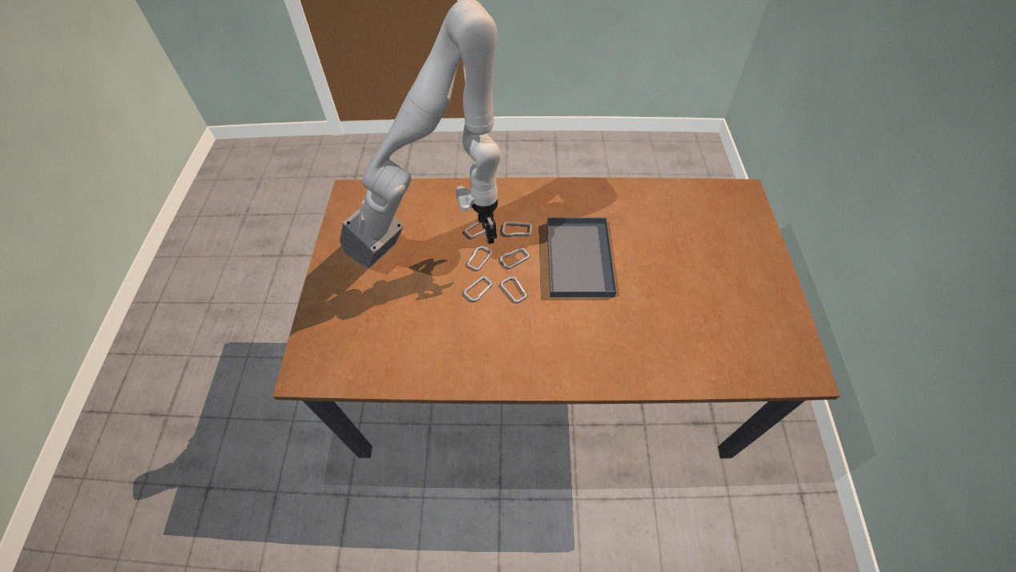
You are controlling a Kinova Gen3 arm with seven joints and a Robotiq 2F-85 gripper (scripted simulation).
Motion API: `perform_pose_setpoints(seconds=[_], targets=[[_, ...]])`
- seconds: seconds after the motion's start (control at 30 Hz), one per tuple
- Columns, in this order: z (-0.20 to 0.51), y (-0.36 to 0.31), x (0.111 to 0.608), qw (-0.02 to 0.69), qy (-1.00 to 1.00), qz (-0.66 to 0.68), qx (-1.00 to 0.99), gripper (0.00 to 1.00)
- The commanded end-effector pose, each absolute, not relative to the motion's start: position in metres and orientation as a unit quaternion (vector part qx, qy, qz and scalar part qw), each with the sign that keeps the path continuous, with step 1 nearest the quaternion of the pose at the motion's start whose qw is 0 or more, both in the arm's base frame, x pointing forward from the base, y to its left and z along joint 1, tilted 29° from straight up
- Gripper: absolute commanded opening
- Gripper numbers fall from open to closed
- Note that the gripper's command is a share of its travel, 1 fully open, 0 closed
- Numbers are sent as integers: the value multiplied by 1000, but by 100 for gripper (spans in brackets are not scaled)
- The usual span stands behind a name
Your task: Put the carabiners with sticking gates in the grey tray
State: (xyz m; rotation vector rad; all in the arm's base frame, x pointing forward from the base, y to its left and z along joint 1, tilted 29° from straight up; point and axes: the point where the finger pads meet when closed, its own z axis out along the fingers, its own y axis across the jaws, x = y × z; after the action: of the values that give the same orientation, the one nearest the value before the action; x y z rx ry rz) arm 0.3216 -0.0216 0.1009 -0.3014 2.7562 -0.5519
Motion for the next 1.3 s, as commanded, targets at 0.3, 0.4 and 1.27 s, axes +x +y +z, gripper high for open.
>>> perform_pose_setpoints(seconds=[0.3,0.4,1.27], targets=[[149,-8,325,157,963,-193,-105,100],[149,-8,325,157,963,-193,-105,100],[234,7,329,145,964,-205,-83,100]])
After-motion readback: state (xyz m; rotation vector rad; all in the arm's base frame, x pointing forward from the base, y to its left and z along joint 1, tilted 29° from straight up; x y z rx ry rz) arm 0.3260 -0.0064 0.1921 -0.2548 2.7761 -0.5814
